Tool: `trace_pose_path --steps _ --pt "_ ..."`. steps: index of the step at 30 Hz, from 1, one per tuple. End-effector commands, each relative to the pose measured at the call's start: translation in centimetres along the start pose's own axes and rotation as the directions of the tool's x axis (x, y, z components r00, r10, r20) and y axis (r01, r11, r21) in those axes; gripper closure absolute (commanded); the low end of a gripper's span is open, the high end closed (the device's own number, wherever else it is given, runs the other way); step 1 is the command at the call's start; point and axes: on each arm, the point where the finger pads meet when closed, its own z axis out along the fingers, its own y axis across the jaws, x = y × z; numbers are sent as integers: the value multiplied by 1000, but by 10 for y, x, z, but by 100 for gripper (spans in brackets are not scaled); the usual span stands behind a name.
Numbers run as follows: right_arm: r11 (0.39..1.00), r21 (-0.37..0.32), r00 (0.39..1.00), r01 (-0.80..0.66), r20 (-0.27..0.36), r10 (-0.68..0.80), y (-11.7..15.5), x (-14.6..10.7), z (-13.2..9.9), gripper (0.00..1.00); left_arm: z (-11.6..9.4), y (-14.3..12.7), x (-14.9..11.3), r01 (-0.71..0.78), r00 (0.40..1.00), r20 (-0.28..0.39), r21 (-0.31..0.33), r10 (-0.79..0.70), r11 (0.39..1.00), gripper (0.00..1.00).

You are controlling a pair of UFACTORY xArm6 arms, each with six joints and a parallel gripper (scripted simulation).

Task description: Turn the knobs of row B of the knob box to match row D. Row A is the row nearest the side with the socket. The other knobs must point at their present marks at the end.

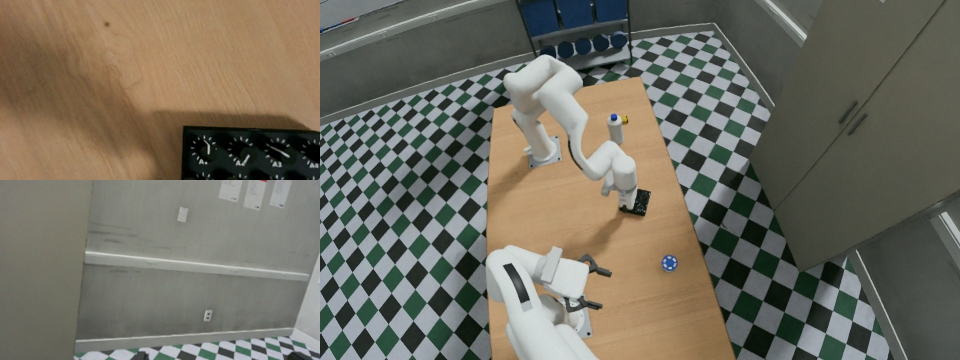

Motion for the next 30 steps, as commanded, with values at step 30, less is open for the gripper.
trace_pose_path --steps 30 --pt "1000 0 1000 -1 1 1 0 1 0 0 -26 0 -1 -444 896 3 0 444 896 79"
